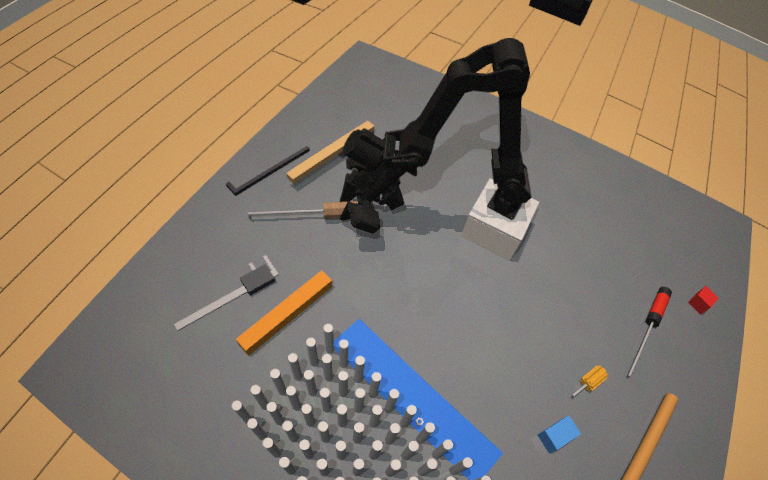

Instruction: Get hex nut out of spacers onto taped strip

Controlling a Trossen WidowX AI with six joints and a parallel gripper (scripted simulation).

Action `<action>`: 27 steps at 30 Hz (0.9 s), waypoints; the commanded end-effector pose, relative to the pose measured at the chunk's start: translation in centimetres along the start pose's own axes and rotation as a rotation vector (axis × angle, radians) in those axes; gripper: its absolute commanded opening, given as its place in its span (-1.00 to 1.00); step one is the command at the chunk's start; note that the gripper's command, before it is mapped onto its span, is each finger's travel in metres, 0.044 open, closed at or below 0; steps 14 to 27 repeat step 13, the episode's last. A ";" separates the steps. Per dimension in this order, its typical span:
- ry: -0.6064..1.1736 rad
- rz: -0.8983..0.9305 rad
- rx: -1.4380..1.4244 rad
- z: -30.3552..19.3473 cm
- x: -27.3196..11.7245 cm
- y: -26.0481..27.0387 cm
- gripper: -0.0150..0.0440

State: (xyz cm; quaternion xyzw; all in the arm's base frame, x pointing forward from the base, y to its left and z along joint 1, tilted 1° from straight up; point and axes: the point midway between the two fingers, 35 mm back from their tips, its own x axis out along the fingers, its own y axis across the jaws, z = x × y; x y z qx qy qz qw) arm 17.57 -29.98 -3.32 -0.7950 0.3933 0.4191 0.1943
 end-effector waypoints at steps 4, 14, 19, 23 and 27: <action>0.001 0.000 0.000 -0.1 0.0 0.0 0.13; 0.001 0.000 0.000 -0.1 0.0 0.0 0.93; 0.001 0.000 0.000 -0.1 0.0 0.0 0.93; 0.001 0.000 0.000 -0.1 0.0 0.0 0.93; 0.001 0.000 0.000 -0.1 0.0 0.0 0.93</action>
